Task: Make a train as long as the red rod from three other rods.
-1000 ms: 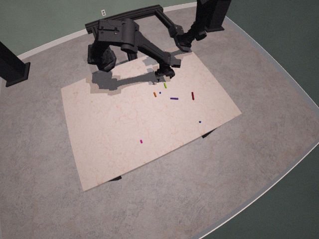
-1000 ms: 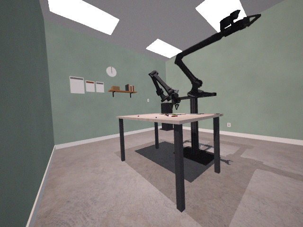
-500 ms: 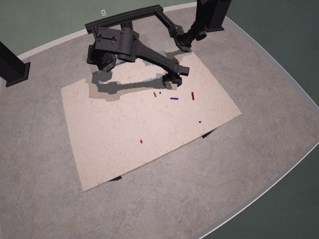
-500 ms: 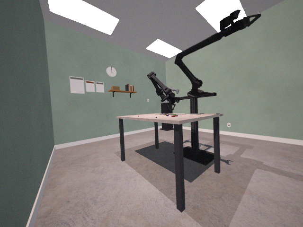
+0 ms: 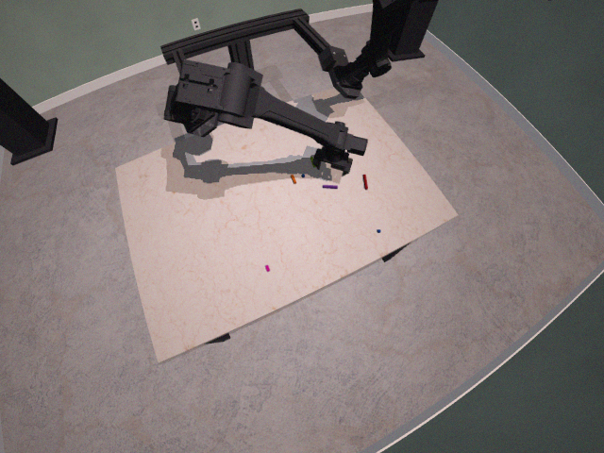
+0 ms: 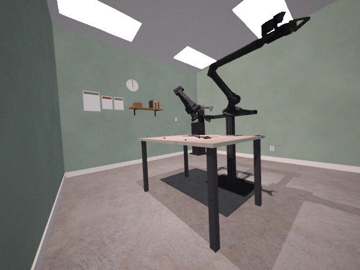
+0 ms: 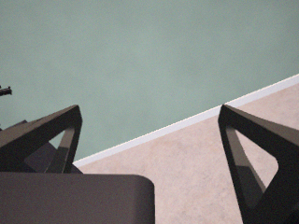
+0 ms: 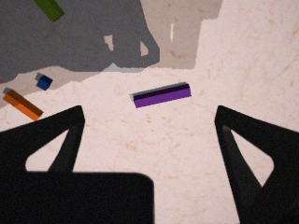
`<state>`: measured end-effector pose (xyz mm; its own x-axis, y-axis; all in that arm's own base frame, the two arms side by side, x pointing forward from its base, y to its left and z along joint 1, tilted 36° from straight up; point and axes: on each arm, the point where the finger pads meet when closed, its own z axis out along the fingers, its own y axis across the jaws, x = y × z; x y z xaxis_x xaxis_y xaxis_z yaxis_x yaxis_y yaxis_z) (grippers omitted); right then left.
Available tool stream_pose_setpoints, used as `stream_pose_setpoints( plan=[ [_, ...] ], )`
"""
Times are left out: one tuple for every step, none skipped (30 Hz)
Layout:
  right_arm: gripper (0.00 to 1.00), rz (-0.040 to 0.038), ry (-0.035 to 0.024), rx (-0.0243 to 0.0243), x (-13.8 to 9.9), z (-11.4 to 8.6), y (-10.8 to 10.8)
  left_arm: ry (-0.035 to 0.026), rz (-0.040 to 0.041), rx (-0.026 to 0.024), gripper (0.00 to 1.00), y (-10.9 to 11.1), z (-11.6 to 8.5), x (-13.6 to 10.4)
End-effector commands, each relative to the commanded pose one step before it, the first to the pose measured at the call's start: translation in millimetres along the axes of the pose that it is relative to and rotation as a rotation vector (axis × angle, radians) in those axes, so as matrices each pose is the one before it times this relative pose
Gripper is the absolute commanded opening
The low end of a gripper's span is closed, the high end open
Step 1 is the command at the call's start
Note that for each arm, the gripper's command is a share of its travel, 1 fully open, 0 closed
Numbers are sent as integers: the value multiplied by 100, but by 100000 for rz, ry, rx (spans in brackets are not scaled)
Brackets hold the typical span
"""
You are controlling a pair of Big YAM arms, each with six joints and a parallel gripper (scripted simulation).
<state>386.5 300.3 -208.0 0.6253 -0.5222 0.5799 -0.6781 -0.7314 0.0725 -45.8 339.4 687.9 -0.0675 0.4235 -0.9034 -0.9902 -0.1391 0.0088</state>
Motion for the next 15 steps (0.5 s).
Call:
stream_pose_setpoints(
  plan=[
    [100, 3471, -20, 1278, 163, -627, -790, 726, -407, -1210, 100, 456, -293, -9],
    [100, 610, -71, 856, 13, -59, -343, 0, 0, 0, 100, 0, 0, 0],
    [100, 66, -8, 93, -2, 0, -24, 0, 0, 0, 100, 0, 0, 0],
    [100, 0, 0, 0, 0, 0, 0, 0, 0, 0, 100, 0, 0, 0],
    [100, 0, 0, 0, 0, 0, 0, 0, 0, 0, 100, 0, 0, 0],
    [100, 0, 0, 0, 0, 0, 0, 0, 0, 0, 100, 0, 0, 0],
    [100, 0, 0, 0, 0, 0, 0, 0, 0, 0, 100, 0, 0, 0],
    [100, 0, 0, 0, 0, 0, 0, 0, 0, 0, 100, 0, 0, 0],
    [100, 0, 0, 0, 0, 0, 0, 0, 0, 0, 100, 0, 0, 0],
    [100, 0, 0, 0, 0, 0, 0, 0, 0, 0, 100, 0, 0, 0],
    [100, 0, 0, 0, 0, 0, 0, 0, 0, 0, 100, 0, 0, 0],
    [100, 0, 0, 0, 0, 0, 0, 0, 0, 0, 100, 0, 0, 0],
    [100, 0, 0, 0, 0, 0, 0, 0, 0, 0, 100, 0, 0, 0],
    [100, 0, 0, 0, 0, 0, 0, 0, 0, 0, 100, 0, 0, 0],
    [100, 0, 0, 0, 0, 0, 0, 0, 0, 0, 100, 0, 0, 0]
  ],
)
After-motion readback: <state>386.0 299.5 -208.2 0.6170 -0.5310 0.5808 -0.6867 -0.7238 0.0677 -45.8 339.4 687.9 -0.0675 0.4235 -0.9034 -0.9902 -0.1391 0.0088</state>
